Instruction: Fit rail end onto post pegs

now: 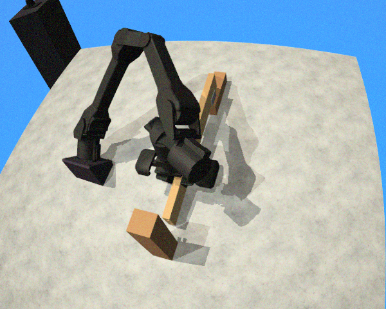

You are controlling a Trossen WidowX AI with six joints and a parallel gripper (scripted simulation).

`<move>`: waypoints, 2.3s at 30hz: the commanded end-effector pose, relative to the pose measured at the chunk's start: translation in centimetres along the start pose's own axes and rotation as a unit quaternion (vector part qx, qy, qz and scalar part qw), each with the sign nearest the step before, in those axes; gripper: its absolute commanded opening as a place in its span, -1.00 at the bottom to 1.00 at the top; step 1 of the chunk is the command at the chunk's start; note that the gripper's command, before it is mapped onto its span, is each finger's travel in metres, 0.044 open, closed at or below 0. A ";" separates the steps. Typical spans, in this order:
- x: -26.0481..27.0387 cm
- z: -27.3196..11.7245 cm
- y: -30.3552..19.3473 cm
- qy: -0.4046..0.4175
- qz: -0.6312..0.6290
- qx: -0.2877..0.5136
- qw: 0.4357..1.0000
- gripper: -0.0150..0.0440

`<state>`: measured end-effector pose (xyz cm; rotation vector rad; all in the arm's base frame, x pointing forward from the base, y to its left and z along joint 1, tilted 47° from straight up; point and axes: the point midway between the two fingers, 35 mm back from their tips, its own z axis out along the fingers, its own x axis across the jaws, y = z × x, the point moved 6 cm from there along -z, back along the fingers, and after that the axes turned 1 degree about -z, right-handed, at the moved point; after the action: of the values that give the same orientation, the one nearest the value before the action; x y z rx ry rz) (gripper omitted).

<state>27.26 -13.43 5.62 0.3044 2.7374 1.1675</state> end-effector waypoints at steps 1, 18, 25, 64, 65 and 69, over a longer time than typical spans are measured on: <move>-0.1 -0.5 -0.1 -0.005 -0.001 -0.002 1.000 -0.49; -0.3 -1.3 -0.1 -0.005 -0.001 -0.002 1.000 -0.49; -0.4 -1.7 -0.1 -0.005 -0.001 -0.002 1.000 -0.49; -0.4 -3.6 -0.1 -0.004 -0.001 -0.001 1.000 -0.49; -0.4 -3.5 -0.1 -0.004 -0.001 -0.001 1.000 -0.49; -0.3 -3.3 -0.1 -0.005 -0.001 -0.001 1.000 -0.49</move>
<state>26.83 -15.73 7.78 0.3002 2.7387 1.1679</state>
